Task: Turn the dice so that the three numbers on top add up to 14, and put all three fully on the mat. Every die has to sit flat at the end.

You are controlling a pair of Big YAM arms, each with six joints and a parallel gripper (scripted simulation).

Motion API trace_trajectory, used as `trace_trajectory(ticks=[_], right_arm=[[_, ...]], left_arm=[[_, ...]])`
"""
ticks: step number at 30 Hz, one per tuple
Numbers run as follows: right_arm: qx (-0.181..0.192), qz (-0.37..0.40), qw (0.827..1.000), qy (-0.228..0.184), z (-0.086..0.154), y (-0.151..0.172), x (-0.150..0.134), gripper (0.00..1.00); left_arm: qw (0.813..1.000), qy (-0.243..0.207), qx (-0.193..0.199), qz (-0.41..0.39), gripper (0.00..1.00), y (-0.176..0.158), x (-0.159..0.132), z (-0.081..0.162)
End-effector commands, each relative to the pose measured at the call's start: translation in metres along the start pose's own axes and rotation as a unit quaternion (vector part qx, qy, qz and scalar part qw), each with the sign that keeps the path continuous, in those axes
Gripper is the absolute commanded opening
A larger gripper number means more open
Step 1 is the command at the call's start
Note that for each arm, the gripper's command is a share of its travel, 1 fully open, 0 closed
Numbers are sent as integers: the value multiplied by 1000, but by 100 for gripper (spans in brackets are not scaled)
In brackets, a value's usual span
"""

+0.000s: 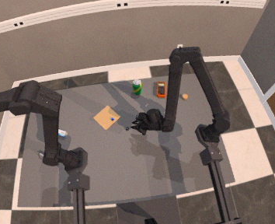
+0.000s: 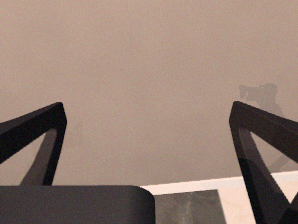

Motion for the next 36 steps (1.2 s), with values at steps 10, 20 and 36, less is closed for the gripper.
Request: trace_trajectory(ticks=[10, 20, 36], right_arm=[[16, -3, 997, 79, -10, -10, 43, 30], [66, 0, 954, 293, -29, -11, 71, 30], [108, -4, 873, 476, -48, -20, 100, 30]], left_arm=[[1000, -27, -5, -8, 100, -3, 21, 8], [1000, -27, -5, -8, 100, -3, 21, 8], [1000, -27, -5, -8, 100, -3, 21, 8]])
Point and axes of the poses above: on each arm, the point where the finger pads meet when closed, its own z axis back along the fingers, its own y axis across the jaws, x = y × z, the point moved 3 cm from there along z, back along the fingers, and after that the axes turned 13 degrees about z, right-handed, at the moved point
